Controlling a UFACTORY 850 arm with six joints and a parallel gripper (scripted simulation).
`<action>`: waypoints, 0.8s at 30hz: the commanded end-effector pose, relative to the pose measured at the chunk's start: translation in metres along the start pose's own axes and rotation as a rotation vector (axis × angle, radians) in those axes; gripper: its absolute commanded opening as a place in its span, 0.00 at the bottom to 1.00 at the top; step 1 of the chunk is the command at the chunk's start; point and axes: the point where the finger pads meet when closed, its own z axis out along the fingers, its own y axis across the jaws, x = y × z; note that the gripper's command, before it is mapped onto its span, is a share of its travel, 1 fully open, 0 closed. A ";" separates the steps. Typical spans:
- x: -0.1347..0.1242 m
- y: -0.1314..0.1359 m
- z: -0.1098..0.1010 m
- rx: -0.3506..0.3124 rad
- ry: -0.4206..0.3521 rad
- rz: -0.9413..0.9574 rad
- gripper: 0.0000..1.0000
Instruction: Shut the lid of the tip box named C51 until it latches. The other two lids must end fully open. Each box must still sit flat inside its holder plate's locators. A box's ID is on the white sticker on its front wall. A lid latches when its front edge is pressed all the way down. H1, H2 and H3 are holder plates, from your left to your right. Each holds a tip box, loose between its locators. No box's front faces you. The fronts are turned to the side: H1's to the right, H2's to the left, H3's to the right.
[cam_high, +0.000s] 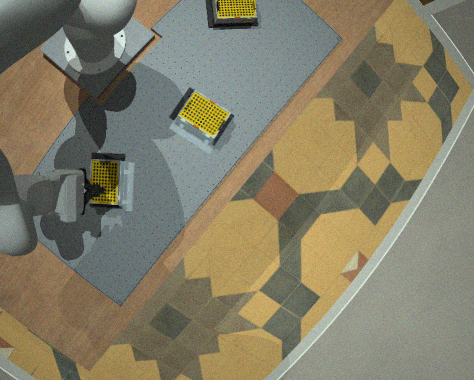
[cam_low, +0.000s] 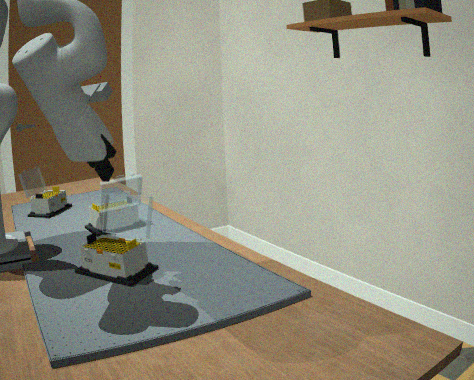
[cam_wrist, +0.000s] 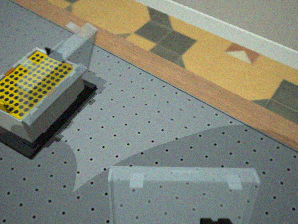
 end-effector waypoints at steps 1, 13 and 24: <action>0.024 0.000 0.019 0.006 -0.212 0.003 0.00; 0.063 -0.003 0.050 0.007 -0.545 0.000 0.00; 0.099 -0.005 0.078 0.008 -0.663 -0.001 0.00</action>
